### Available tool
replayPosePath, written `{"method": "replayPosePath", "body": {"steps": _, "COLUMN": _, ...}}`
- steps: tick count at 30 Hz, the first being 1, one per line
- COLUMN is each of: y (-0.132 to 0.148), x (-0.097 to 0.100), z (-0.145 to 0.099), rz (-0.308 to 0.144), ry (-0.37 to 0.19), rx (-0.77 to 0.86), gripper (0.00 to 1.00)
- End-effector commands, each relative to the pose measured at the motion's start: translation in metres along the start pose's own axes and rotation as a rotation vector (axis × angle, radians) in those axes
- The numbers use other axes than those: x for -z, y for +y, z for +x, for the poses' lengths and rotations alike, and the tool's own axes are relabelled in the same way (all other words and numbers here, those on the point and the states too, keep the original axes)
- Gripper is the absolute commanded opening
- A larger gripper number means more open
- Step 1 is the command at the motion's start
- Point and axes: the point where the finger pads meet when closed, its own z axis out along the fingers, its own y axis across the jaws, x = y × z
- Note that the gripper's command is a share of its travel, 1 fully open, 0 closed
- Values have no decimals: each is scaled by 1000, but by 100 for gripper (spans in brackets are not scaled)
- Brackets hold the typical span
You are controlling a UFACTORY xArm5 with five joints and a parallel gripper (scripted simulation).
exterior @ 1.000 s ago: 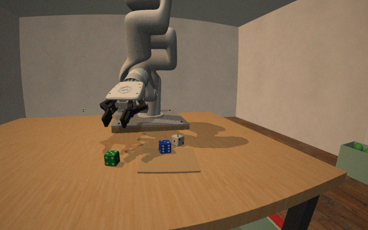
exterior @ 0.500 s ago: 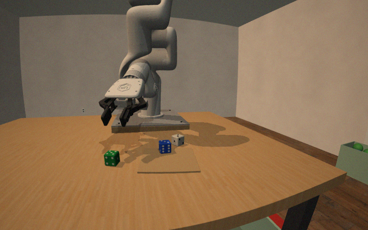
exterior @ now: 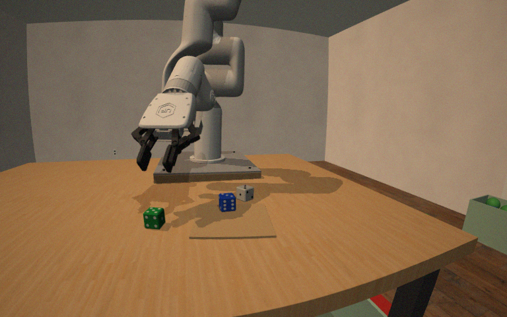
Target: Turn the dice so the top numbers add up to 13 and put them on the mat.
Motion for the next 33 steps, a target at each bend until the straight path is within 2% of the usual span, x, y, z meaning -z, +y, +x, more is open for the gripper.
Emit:
{"method": "replayPosePath", "body": {"steps": 1, "y": 0, "x": -3, "z": -7, "rz": 2, "ry": 130, "rx": 2, "gripper": 47}}
{"method": "replayPosePath", "body": {"steps": 2, "y": 0, "x": -3, "z": -7, "rz": 2, "ry": 130, "rx": 2, "gripper": 47}}
{"method": "replayPosePath", "body": {"steps": 5, "y": 0, "x": -5, "z": -13, "rz": 3, "ry": 244, "rx": 4, "gripper": 47}}
{"method": "replayPosePath", "body": {"steps": 9, "y": 0, "x": -7, "z": -18, "rz": 3, "ry": 327, "rx": 7, "gripper": 47}}
{"method": "replayPosePath", "body": {"steps": 10, "y": 0, "x": -7, "z": -20, "rz": 3, "ry": 363, "rx": 8, "gripper": 47}}
{"method": "replayPosePath", "body": {"steps": 11, "y": 0, "x": -7, "z": -20, "rz": 3, "ry": 368, "rx": 8, "gripper": 47}}
{"method": "replayPosePath", "body": {"steps": 13, "y": 0, "x": -8, "z": -24, "rz": 4, "ry": 439, "rx": 10, "gripper": 47}}
{"method": "replayPosePath", "body": {"steps": 14, "y": 0, "x": -9, "z": -24, "rz": 4, "ry": 450, "rx": 10, "gripper": 47}}
{"method": "replayPosePath", "body": {"steps": 16, "y": 0, "x": -9, "z": -28, "rz": 4, "ry": 518, "rx": 12, "gripper": 47}}
{"method": "replayPosePath", "body": {"steps": 19, "y": 0, "x": -9, "z": -28, "rz": 4, "ry": 528, "rx": 12, "gripper": 47}}
{"method": "replayPosePath", "body": {"steps": 22, "y": 0, "x": -11, "z": -34, "rz": 3, "ry": 632, "rx": 15, "gripper": 47}}
{"method": "replayPosePath", "body": {"steps": 25, "y": 0, "x": -12, "z": -38, "rz": 3, "ry": 712, "rx": 18, "gripper": 47}}
{"method": "replayPosePath", "body": {"steps": 29, "y": 0, "x": -13, "z": -41, "rz": 2, "ry": 775, "rx": 20, "gripper": 47}}
{"method": "replayPosePath", "body": {"steps": 33, "y": 0, "x": -13, "z": -42, "rz": 2, "ry": 794, "rx": 20, "gripper": 47}}
